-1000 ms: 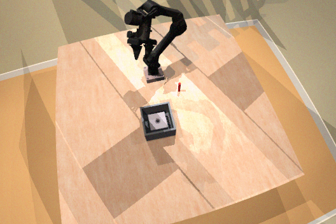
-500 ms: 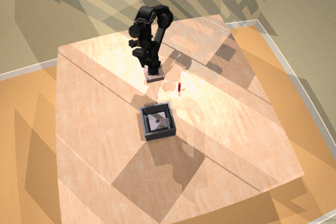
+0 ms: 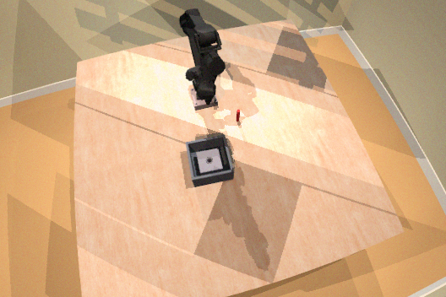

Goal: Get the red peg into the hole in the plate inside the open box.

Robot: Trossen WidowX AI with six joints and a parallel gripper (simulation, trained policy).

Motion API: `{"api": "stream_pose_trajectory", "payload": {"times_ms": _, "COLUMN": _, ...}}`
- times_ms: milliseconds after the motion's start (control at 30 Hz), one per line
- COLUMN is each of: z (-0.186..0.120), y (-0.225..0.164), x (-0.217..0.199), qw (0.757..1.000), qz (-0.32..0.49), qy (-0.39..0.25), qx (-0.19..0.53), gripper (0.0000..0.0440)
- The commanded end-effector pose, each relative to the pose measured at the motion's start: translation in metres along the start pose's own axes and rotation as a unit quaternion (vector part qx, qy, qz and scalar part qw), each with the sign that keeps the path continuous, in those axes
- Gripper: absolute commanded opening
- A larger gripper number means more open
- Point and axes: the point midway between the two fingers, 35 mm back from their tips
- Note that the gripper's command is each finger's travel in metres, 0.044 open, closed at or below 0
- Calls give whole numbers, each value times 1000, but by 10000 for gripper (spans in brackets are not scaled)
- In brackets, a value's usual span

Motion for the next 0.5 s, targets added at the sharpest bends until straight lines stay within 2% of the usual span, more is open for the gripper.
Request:
{"api": "stream_pose_trajectory", "payload": {"times_ms": 0, "z": 34, "y": -35, "x": -7, "qw": 994, "qz": -97, "qy": -42, "qx": -7, "gripper": 440}}
{"api": "stream_pose_trajectory", "payload": {"times_ms": 267, "z": 70, "y": -74, "x": -24, "qw": 972, "qz": -225, "qy": -67, "qx": 19, "gripper": 440}}
{"api": "stream_pose_trajectory", "payload": {"times_ms": 467, "z": 98, "y": -95, "x": -31, "qw": 955, "qz": -287, "qy": -66, "qx": 38, "gripper": 440}}
Point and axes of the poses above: the point midway between the two fingers, 35 mm back from their tips, its own z axis out along the fingers, its own x axis across the jaws, y = z × x, and after that the axes turned 12 degrees about -z, right-handed
